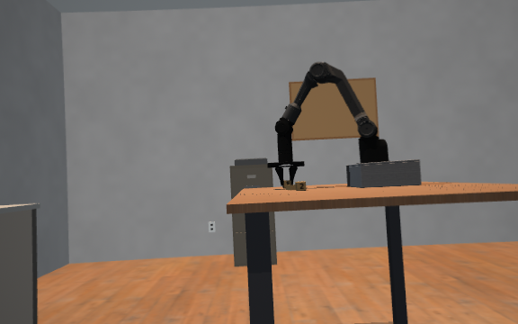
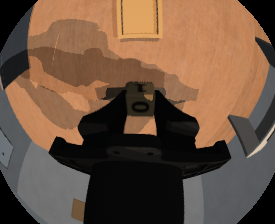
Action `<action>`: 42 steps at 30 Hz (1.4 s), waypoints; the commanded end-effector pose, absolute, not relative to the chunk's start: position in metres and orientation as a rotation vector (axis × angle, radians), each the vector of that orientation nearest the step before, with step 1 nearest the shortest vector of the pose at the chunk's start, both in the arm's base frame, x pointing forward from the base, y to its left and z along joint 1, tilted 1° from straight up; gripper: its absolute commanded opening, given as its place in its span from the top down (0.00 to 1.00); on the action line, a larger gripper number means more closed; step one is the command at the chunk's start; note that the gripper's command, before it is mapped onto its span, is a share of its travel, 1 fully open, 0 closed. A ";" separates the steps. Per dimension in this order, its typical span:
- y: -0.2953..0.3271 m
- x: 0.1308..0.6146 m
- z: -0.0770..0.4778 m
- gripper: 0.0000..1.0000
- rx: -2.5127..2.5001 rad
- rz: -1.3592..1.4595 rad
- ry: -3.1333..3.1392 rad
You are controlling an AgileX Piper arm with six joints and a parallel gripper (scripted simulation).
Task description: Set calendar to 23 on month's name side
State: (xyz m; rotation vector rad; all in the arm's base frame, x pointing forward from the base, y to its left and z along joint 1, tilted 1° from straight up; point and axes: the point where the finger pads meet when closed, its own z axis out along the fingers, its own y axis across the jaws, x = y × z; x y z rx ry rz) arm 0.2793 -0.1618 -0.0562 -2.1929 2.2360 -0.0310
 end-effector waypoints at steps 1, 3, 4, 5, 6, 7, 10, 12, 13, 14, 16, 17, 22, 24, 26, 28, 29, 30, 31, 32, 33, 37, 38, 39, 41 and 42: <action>-0.162 0.280 -0.055 0.65 -2.190 -0.034 2.237; -0.162 0.280 -0.055 0.65 -2.190 -0.034 2.237; -0.162 0.280 -0.055 0.65 -2.190 -0.034 2.237; -0.162 0.280 -0.055 0.65 -2.190 -0.034 2.237; -0.162 0.280 -0.055 0.65 -2.190 -0.034 2.237; -0.162 0.280 -0.055 0.65 -2.190 -0.034 2.237; -0.162 0.280 -0.055 0.65 -2.190 -0.034 2.237; -0.162 0.280 -0.055 0.65 -2.190 -0.034 2.237; -0.162 0.280 -0.055 0.65 -2.190 -0.034 2.237; -0.162 0.280 -0.055 0.65 -2.190 -0.034 2.237; -0.162 0.280 -0.055 0.65 -2.190 -0.034 2.237; -0.162 0.280 -0.055 0.65 -2.190 -0.034 2.237; -0.161 0.280 -0.056 0.65 -2.190 -0.033 2.237; -0.161 0.279 -0.057 0.65 -2.190 -0.032 2.237; -0.161 0.279 -0.057 0.65 -2.191 -0.030 2.238; -0.161 0.279 -0.058 0.65 -2.191 -0.030 2.238; -0.161 0.279 -0.058 0.65 -2.191 -0.030 2.238; -0.161 0.279 -0.059 0.65 -2.191 -0.030 2.238; -0.161 0.279 -0.059 0.65 -2.191 -0.030 2.238; -0.161 0.279 -0.059 0.65 -2.191 -0.030 2.238; -0.161 0.279 -0.059 0.65 -2.191 -0.030 2.238; -0.161 0.279 -0.060 0.65 -2.191 -0.030 2.238; -0.161 0.279 -0.060 0.65 -2.191 -0.030 2.238; -0.161 0.279 -0.059 0.65 -2.191 -0.030 2.238; -0.161 0.279 -0.059 0.65 -2.191 -0.030 2.238; -0.161 0.279 -0.059 0.65 -2.191 -0.030 2.238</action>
